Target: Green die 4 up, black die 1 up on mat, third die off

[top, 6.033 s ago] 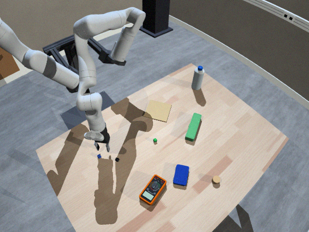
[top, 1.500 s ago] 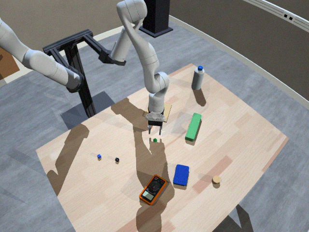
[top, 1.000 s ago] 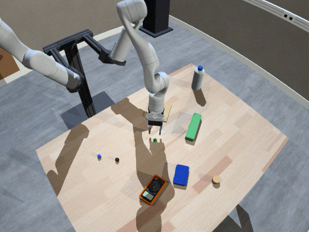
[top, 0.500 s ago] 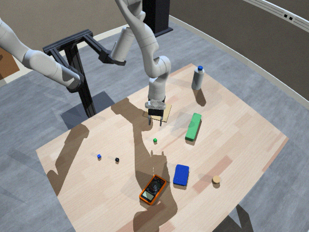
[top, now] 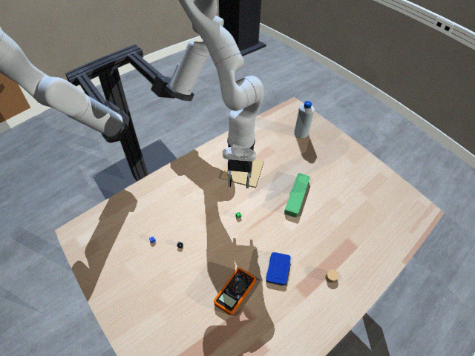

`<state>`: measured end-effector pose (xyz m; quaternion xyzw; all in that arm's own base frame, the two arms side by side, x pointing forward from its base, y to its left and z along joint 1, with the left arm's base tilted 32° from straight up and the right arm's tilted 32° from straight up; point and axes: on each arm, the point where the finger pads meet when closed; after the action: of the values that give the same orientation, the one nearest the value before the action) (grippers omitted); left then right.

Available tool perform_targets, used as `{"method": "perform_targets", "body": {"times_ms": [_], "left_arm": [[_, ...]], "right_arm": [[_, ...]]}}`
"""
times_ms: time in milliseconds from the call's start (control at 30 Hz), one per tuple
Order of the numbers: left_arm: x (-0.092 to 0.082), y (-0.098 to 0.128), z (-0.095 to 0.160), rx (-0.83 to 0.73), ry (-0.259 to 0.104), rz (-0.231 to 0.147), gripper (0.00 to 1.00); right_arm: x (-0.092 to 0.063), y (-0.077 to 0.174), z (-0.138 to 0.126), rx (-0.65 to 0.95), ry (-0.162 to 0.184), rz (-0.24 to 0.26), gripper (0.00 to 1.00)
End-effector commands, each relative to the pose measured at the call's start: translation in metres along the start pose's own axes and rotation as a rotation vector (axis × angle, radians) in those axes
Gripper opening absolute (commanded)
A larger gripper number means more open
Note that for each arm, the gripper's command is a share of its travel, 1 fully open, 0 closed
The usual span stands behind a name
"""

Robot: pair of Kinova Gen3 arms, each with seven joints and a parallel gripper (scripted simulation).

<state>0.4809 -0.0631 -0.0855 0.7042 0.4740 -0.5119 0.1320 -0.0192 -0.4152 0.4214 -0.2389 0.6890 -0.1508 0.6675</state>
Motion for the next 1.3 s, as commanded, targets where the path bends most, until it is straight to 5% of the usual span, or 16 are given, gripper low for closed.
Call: {"method": "perform_targets", "body": {"times_ms": [0,233,833,1267], "left_arm": [[-0.001,0.001,0.000,0.000,0.000,0.002,1.00],[0.000,0.004,-0.001,-0.055,0.000,0.001,1.00],[0.010,0.032,0.000,-0.528,0.000,0.002,1.00],[0.011,0.034,0.000,-0.563,-0.001,0.003,1.00]], "right_arm": [[-0.001,0.000,0.000,0.000,0.000,-0.002,1.00],[-0.001,0.000,0.000,0.000,0.000,-0.002,1.00],[-0.001,0.000,0.000,0.000,0.000,-0.002,1.00],[-0.001,0.000,0.000,0.000,0.000,-0.002,1.00]]}}
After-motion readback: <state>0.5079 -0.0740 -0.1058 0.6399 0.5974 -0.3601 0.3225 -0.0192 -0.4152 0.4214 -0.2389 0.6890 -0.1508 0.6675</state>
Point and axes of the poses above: on each arm, the point where the finger pads meet when closed, its own x axis out along the fingers, its own z axis across the jaws, y = z × x, and after that the axes turned 10 degrees about -x, right-handed
